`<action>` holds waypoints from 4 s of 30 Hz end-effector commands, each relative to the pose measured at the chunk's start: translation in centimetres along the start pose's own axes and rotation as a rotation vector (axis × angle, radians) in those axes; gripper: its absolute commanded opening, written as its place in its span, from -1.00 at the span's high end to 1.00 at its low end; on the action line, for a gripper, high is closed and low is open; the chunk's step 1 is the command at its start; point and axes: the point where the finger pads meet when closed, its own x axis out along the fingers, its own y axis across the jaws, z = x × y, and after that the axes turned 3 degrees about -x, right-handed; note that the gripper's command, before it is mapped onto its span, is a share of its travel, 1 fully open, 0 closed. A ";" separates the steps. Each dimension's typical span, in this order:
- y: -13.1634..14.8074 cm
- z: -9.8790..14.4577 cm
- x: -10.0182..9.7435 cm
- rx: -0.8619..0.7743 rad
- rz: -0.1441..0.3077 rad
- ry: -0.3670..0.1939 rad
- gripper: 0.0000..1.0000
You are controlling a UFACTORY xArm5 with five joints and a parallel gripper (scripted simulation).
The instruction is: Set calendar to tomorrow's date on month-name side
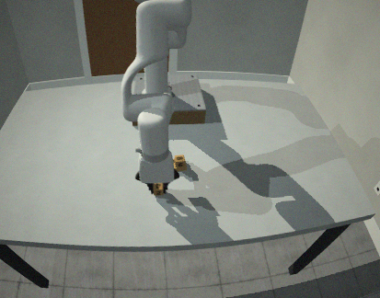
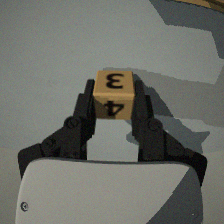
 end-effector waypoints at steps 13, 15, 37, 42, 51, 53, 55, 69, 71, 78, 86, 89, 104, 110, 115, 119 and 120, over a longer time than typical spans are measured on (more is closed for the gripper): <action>0.0 0.1 0.1 -0.001 0.000 -0.004 0.43; 0.0 0.1 0.2 -0.001 0.000 -0.004 0.43; 0.0 0.1 0.2 -0.001 0.000 -0.004 0.43; 0.0 0.1 0.2 -0.001 0.000 -0.004 0.43; 0.0 0.1 0.2 -0.001 0.000 -0.004 0.43; 0.0 0.1 0.2 -0.001 0.000 -0.004 0.43; 0.0 0.1 0.2 -0.001 0.000 -0.004 0.43; 0.0 0.1 0.2 -0.001 0.000 -0.004 0.43; 0.0 0.1 0.2 -0.001 0.000 -0.004 0.43; 0.0 0.1 0.2 -0.001 0.000 -0.004 0.43; 0.0 0.1 0.2 -0.001 0.000 -0.004 0.43; 0.0 0.1 0.2 -0.001 0.000 -0.004 0.43; 0.0 0.1 0.2 -0.001 0.000 -0.004 0.26; 0.0 0.1 0.2 -0.001 0.000 -0.004 0.10; 0.0 0.1 0.2 -0.001 0.000 -0.004 0.01; 0.0 0.1 0.2 -0.001 0.000 -0.004 0.01; 0.0 0.1 0.2 -0.001 0.000 -0.004 0.01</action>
